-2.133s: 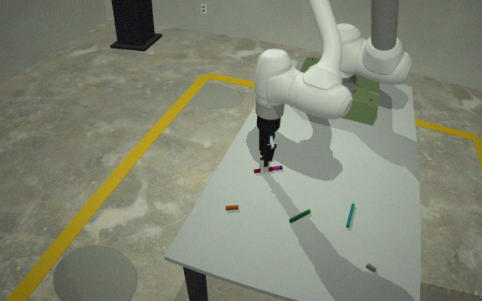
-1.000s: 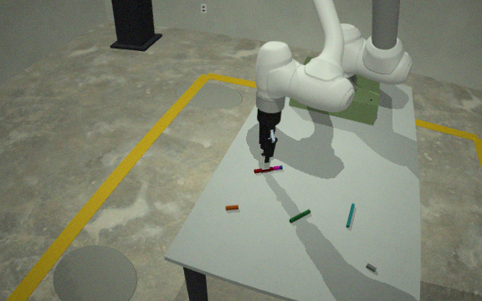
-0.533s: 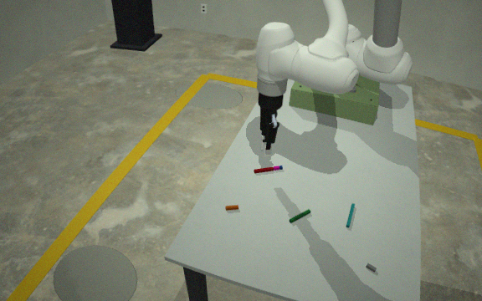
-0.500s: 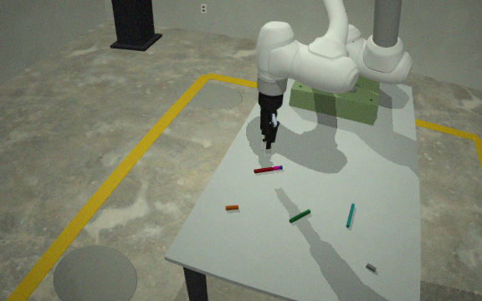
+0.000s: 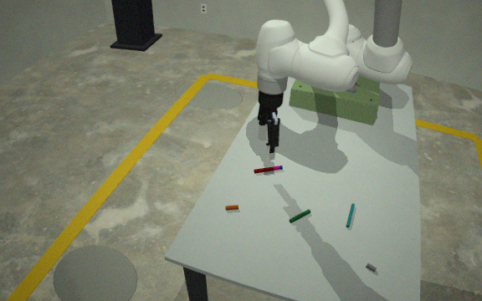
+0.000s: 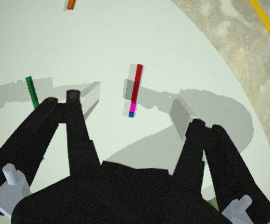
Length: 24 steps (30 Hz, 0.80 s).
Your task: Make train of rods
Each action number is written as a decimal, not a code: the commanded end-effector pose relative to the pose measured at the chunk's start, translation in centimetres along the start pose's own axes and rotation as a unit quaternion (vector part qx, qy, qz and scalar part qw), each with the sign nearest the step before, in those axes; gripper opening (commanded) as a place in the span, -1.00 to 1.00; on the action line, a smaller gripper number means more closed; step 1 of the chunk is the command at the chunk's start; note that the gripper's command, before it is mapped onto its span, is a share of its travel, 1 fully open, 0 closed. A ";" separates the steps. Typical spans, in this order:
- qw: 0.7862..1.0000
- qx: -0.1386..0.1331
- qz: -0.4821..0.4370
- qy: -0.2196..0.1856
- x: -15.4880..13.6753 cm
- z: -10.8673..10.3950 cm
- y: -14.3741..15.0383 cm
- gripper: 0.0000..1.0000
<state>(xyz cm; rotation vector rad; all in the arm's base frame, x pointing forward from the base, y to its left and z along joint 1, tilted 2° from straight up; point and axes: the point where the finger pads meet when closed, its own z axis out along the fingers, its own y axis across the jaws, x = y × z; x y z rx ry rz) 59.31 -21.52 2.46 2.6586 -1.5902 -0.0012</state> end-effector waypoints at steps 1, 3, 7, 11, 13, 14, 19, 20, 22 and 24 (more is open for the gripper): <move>1.000 0.000 0.000 0.000 0.0 0.0 0.0 1.00; 1.000 0.000 0.000 0.000 0.0 0.0 0.0 1.00; 1.000 0.000 0.000 0.000 0.0 0.0 0.0 1.00; 1.000 0.000 0.000 0.000 0.0 0.0 0.0 1.00; 1.000 0.000 0.000 0.000 0.0 0.0 0.0 1.00; 1.000 0.000 0.000 0.000 0.0 -0.1 0.0 1.00; 1.000 0.000 0.000 0.000 0.0 -0.9 0.0 1.00; 1.000 0.000 0.000 0.000 0.0 -1.1 0.0 1.00; 1.000 0.000 0.000 0.000 0.0 -1.9 0.0 1.00; 1.000 0.000 0.000 0.000 0.0 -2.3 0.0 1.00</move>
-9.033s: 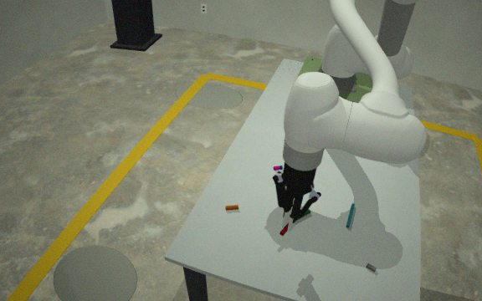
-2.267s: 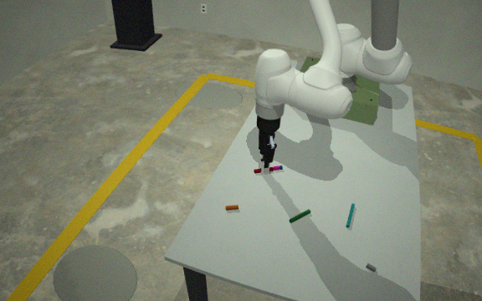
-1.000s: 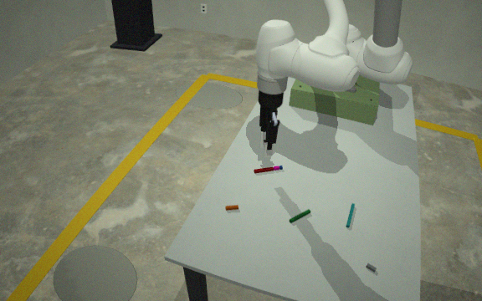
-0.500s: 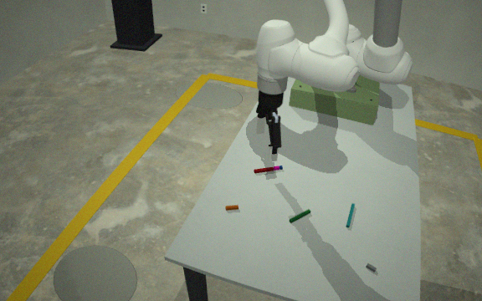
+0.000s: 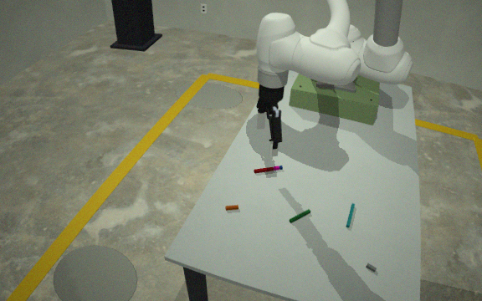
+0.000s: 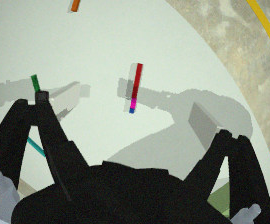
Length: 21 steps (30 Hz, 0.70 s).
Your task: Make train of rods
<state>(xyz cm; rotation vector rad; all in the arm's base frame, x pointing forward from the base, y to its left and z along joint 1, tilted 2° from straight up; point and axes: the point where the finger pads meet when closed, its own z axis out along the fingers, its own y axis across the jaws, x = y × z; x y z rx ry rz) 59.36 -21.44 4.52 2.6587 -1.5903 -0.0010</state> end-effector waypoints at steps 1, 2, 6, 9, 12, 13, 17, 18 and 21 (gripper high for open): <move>1.000 0.000 0.000 0.000 0.0 -0.2 0.0 1.00; 1.000 0.000 0.000 0.000 0.0 -0.6 0.0 1.00; 1.000 0.000 0.000 0.000 0.0 -2.5 0.0 1.00; 1.000 0.000 0.000 0.000 0.0 -3.8 0.0 1.00; 1.000 0.000 0.000 0.000 0.0 -4.8 0.0 1.00; 1.000 0.000 0.000 0.000 0.0 -5.0 0.0 1.00; 1.000 0.000 0.000 0.000 0.0 -5.4 0.0 1.00; 1.000 0.000 0.000 0.000 0.0 -5.4 0.0 1.00; 1.000 0.000 0.000 0.000 0.0 -5.5 0.0 1.00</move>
